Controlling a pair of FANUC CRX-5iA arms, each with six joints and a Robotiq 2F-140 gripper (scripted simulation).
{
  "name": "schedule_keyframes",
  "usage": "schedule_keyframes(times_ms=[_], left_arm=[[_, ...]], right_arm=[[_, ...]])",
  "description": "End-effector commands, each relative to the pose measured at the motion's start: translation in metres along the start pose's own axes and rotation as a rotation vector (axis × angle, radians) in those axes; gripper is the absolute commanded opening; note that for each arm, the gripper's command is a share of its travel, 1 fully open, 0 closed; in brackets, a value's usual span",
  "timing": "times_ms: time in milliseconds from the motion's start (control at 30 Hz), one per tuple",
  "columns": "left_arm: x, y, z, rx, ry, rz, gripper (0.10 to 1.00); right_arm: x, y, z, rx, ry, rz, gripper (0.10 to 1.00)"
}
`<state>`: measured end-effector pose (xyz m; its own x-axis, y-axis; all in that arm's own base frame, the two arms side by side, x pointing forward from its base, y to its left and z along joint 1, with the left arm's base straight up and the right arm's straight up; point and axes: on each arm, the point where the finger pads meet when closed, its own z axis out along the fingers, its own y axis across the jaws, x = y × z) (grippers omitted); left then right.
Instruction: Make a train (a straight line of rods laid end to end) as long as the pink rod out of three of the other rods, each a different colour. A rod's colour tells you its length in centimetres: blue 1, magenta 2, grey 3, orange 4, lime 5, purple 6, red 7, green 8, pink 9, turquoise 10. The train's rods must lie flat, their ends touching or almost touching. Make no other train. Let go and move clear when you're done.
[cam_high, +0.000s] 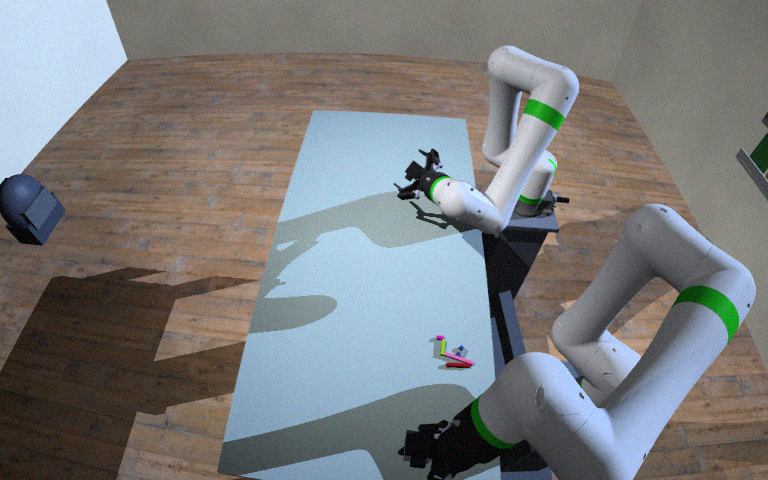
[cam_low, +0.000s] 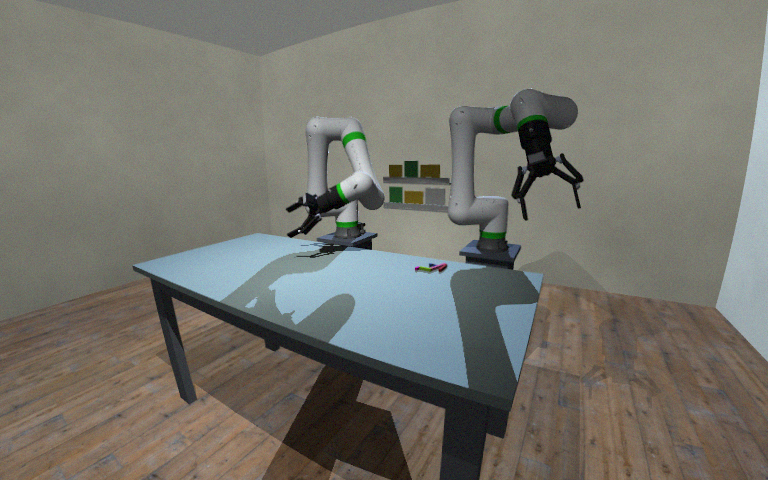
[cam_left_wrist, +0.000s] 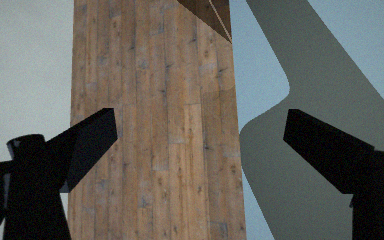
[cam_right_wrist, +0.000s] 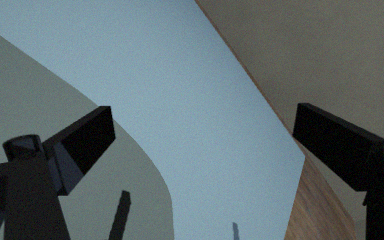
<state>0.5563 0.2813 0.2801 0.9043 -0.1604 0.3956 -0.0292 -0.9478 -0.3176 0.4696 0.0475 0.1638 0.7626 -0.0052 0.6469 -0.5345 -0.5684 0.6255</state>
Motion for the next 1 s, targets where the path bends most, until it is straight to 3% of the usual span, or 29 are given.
schedule_keyframes(times_ms=[0, 100, 167, 200, 533, 667, 733, 767, 967], left_arm=[[-0.048, -0.051, 0.001, 0.007, -0.082, -0.148, 1.000], [-0.076, -0.074, -0.001, 0.012, -0.119, -0.231, 1.000], [-0.076, -0.074, -0.001, 0.012, -0.119, -0.231, 1.000], [-0.105, -0.096, -0.004, 0.016, -0.149, -0.300, 1.000], [-0.205, -0.153, -0.023, 0.036, -0.268, -0.599, 1.000], [-0.249, -0.171, -0.035, 0.044, -0.314, -0.723, 1.000], [-0.249, -0.171, -0.035, 0.044, -0.314, -0.723, 1.000], [-0.281, -0.183, -0.044, 0.049, -0.340, -0.796, 1.000], [-0.343, -0.197, -0.067, 0.062, -0.406, -0.993, 1.000]], right_arm=[[0.001, 0.013, 0.014, -0.012, -0.135, -0.047, 1.000], [0.000, 0.019, 0.020, -0.002, -0.205, -0.070, 1.000], [0.000, 0.019, 0.020, -0.002, -0.205, -0.070, 1.000], [0.000, 0.025, 0.024, 0.015, -0.272, -0.093, 1.000], [0.000, 0.038, 0.033, 0.115, -0.469, -0.163, 1.000], [0.002, 0.043, 0.034, 0.176, -0.539, -0.190, 1.000], [0.002, 0.043, 0.034, 0.176, -0.539, -0.190, 1.000], [0.005, 0.045, 0.034, 0.227, -0.584, -0.209, 1.000], [0.012, 0.050, 0.032, 0.337, -0.653, -0.241, 1.000]])
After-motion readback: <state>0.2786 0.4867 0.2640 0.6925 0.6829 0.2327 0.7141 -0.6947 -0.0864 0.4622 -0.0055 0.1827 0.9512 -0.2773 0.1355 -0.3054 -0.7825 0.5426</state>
